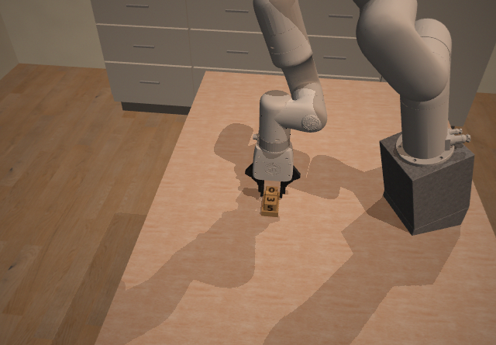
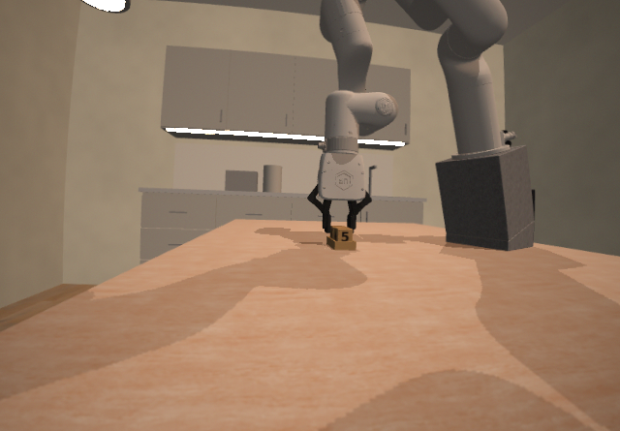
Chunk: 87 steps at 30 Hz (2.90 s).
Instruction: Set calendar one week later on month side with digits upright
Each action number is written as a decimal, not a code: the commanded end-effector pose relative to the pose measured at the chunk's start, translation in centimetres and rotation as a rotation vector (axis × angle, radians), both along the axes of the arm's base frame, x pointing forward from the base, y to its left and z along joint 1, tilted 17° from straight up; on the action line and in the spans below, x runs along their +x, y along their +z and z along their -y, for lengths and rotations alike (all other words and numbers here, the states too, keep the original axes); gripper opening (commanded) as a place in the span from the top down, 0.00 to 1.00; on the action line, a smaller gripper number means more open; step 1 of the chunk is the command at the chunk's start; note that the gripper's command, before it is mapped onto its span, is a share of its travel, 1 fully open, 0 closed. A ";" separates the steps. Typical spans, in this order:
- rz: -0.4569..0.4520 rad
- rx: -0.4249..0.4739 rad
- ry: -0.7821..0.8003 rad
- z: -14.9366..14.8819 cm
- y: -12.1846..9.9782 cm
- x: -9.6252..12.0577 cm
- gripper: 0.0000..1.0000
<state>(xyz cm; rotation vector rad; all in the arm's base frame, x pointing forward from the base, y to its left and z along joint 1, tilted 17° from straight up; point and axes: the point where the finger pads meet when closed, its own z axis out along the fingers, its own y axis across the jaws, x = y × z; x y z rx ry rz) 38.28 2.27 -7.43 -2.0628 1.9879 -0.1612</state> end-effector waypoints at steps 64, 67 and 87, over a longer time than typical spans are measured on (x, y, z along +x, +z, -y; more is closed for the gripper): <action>0.003 0.000 -0.001 1.0 8.1 -2.2 0.00; 0.003 0.000 -0.001 1.1 8.4 -2.2 0.00; 0.003 0.000 -0.001 1.8 14.3 -3.9 0.00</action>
